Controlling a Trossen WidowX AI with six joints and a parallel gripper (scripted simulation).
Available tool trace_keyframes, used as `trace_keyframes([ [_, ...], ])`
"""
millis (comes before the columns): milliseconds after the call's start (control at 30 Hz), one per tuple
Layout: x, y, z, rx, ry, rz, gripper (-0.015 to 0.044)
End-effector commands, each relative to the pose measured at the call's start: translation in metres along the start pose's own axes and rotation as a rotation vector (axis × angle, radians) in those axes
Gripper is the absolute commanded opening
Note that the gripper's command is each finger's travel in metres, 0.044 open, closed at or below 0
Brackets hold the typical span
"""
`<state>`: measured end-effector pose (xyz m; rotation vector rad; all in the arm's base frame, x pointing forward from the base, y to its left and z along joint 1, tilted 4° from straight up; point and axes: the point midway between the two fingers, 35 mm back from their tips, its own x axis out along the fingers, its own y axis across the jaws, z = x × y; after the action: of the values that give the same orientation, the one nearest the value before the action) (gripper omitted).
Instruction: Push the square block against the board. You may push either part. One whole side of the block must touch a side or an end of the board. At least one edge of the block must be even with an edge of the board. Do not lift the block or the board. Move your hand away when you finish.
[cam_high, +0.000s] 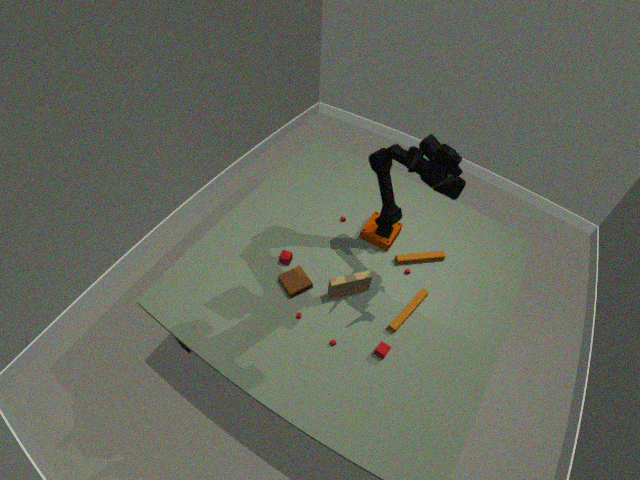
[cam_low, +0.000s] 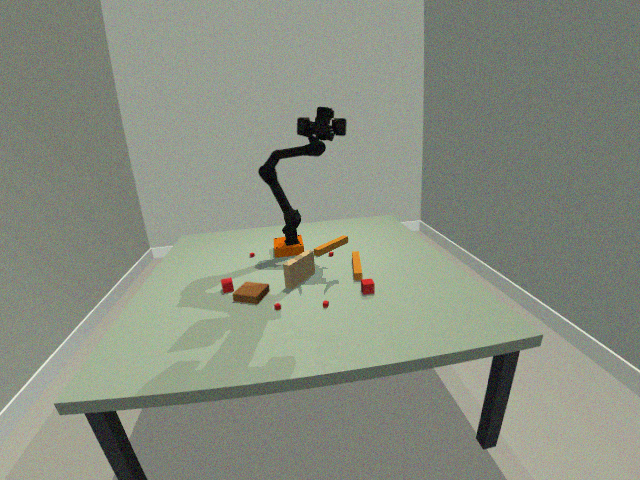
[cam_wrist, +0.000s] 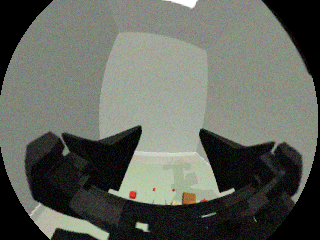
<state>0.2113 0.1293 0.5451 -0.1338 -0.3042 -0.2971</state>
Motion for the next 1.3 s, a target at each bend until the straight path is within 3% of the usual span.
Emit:
trace_keyframes([
  [0, 0.000, 0.000, 0.000, 0.000, 0.000, 0.000, 0.0374],
  [467, 0.024, 0.032, -0.010, -0.206, -0.056, 0.021, 0.0006],
  [1267, 0.089, 0.104, -0.103, -0.710, 0.020, 0.250, 0.0000],
])
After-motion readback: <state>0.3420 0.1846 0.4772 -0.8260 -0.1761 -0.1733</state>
